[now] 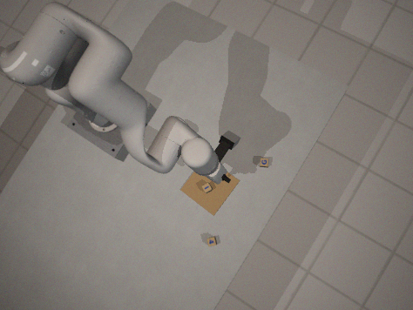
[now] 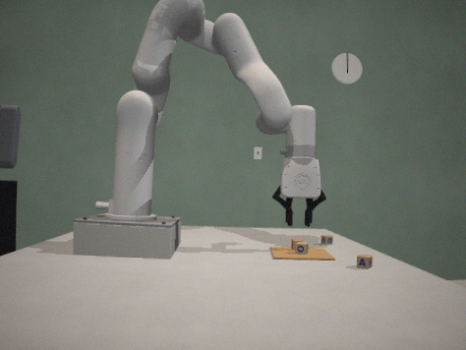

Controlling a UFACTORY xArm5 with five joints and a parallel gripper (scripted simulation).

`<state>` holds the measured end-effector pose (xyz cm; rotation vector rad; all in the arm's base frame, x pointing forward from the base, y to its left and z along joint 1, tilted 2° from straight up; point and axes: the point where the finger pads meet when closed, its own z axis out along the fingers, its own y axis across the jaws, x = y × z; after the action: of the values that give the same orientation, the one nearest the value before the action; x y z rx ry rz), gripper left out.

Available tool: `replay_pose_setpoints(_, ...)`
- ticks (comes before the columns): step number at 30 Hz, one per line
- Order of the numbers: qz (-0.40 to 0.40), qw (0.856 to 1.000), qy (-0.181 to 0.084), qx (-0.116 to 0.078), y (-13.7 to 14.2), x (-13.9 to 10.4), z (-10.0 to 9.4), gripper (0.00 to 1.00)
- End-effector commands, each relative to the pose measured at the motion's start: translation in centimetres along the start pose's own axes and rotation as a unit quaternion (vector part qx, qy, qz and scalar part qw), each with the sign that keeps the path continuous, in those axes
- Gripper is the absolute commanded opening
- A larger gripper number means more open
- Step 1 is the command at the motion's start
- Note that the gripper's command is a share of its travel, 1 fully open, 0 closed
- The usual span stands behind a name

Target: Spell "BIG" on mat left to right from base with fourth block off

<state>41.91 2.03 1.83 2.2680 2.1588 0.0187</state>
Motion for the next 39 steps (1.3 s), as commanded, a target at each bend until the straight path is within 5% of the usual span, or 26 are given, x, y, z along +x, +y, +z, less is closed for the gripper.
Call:
replay_pose_setpoints(1,0.0,1.0,0.0,-0.001,0.03,-0.06,-2.32,0.42)
replay_pose_setpoints(10,0.0,1.0,0.0,-0.001,0.03,-0.08,-3.12,0.42)
replay_pose_setpoints(11,0.0,1.0,0.0,-0.001,0.03,-0.08,-3.12,1.0)
replay_pose_setpoints(39,0.036,0.999,0.0,-0.001,0.04,-0.27,-3.08,1.0)
